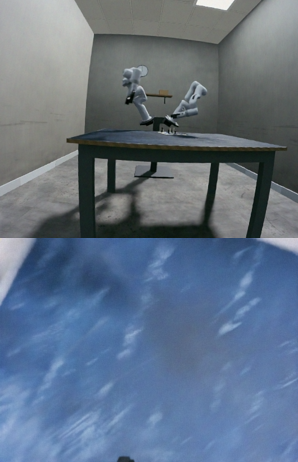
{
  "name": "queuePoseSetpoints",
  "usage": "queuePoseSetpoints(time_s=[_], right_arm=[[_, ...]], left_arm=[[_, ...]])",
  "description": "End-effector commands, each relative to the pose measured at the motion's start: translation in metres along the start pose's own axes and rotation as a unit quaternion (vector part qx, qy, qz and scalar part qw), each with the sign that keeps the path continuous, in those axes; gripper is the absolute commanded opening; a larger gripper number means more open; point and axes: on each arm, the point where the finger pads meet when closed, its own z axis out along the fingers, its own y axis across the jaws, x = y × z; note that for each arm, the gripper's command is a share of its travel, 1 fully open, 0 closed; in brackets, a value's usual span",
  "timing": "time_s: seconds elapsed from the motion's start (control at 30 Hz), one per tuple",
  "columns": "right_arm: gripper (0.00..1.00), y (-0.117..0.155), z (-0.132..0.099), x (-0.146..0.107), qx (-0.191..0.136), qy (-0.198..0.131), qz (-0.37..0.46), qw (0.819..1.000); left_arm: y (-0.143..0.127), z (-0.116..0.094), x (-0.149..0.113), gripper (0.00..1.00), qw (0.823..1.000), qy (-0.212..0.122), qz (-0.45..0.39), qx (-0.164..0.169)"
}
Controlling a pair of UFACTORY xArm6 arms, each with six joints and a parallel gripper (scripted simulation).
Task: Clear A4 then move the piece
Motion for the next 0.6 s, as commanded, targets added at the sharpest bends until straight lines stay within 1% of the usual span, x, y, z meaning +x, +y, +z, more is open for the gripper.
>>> queuePoseSetpoints(time_s=[0.0,0.13,0.2,0.23,0.3,0.57], right_arm=[[1.00,0.047,0.024,0.046,-0.030,-0.018,0.007,0.999],[1.00,0.094,0.041,0.080,-0.057,-0.036,0.015,0.998],[1.00,0.094,0.041,0.080,-0.057,-0.036,0.015,0.998],[1.00,0.114,0.048,0.094,-0.064,-0.041,0.018,0.997],[1.00,0.142,0.055,0.110,-0.076,-0.051,0.023,0.996],[1.00,0.251,0.069,0.157,-0.116,-0.089,0.048,0.988]], left_arm=[[-0.001,-0.001,0.000,1.00,1.000,0.000,0.001,0.000],[-0.001,-0.001,0.000,1.00,1.000,0.000,0.001,0.000],[-0.001,-0.001,0.000,1.00,1.000,0.000,0.001,0.000],[-0.001,-0.001,0.000,1.00,1.000,0.000,0.001,0.000],[-0.001,-0.001,0.000,1.00,1.000,0.000,0.001,0.000],[-0.001,-0.001,0.000,1.00,1.000,0.000,0.001,0.000]])
